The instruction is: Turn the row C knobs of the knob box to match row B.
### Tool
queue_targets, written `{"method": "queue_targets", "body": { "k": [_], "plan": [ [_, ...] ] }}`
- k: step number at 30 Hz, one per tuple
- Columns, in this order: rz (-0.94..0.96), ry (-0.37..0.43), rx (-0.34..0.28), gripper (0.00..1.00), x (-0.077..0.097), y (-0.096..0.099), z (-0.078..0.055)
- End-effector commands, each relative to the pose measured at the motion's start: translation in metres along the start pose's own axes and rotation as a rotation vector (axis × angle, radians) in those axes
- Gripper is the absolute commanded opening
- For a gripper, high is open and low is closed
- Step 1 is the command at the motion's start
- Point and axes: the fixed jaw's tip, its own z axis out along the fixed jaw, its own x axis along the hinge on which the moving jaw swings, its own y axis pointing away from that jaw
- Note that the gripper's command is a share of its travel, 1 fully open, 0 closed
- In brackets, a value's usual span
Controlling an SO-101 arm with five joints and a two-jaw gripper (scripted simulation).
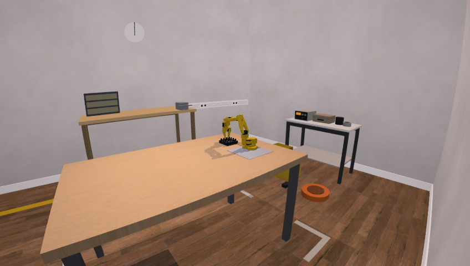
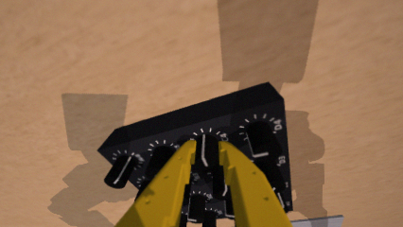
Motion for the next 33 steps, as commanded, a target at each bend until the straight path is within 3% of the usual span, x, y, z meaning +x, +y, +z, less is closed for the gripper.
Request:
{"method": "queue_targets", "body": {
  "k": [1, 33],
  "plan": [
    [-0.034, 0.009, 0.002, 0.01, 0.0013, -0.0013, 0.0015],
    [-0.557, 0.009, -0.001, 0.01, 0.0041, -0.0021, 0.0014]
  ]
}}
